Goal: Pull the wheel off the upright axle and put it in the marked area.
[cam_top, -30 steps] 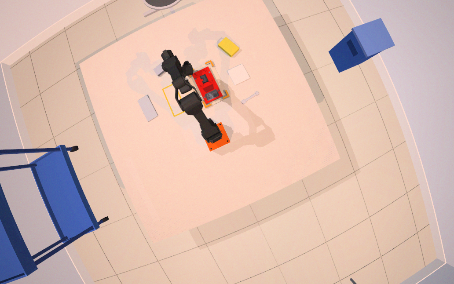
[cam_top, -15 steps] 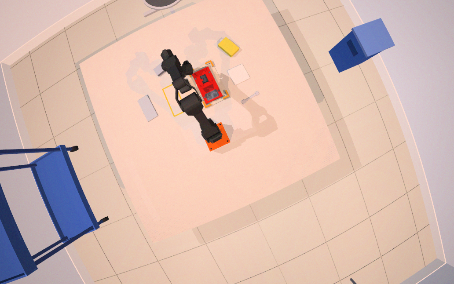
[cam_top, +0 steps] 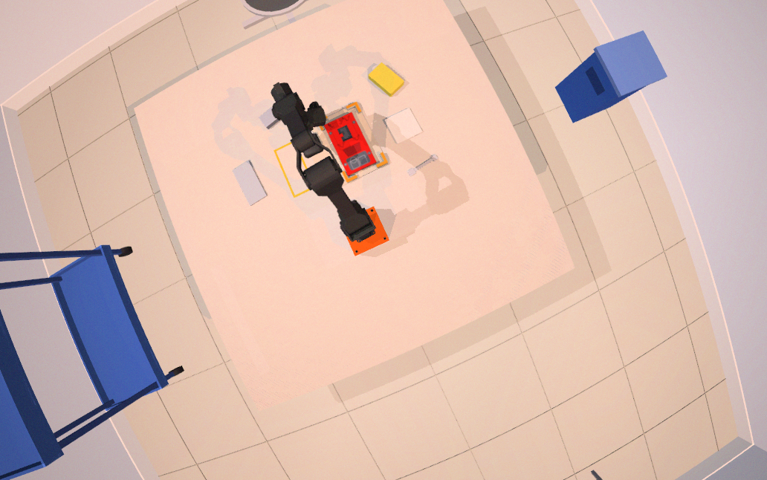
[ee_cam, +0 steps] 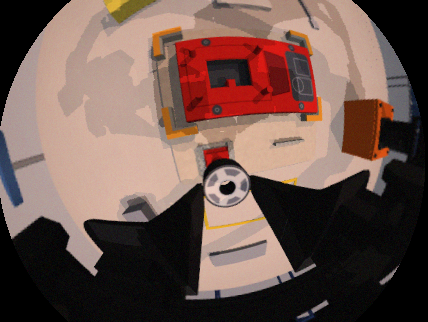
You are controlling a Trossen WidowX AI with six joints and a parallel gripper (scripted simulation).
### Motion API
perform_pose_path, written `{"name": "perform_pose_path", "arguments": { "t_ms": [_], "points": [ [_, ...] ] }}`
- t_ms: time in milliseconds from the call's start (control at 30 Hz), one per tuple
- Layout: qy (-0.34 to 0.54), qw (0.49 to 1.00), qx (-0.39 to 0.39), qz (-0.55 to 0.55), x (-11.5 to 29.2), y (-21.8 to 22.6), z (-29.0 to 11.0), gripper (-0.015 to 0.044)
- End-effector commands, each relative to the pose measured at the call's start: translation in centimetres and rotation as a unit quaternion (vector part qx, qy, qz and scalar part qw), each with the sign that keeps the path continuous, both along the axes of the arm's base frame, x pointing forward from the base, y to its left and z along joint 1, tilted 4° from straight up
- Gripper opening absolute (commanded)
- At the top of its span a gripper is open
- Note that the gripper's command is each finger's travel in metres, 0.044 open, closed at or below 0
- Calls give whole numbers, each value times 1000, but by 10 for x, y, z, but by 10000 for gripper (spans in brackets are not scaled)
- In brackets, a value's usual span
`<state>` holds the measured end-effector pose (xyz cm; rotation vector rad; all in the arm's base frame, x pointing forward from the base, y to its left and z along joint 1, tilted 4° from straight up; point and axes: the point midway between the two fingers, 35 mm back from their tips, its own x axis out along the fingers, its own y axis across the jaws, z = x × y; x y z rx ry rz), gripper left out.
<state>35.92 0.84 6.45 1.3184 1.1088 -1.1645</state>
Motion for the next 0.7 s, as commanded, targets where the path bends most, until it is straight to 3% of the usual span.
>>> {"name": "perform_pose_path", "arguments": {
  "t_ms": [0,367,667],
  "points": [
    [1,1000,-2,-3,-1,-1,1,0],
    [1,1000,-2,-3,-4,0,35,0],
    [0,1000,1,-1,-11,25,30,0]
  ]
}}
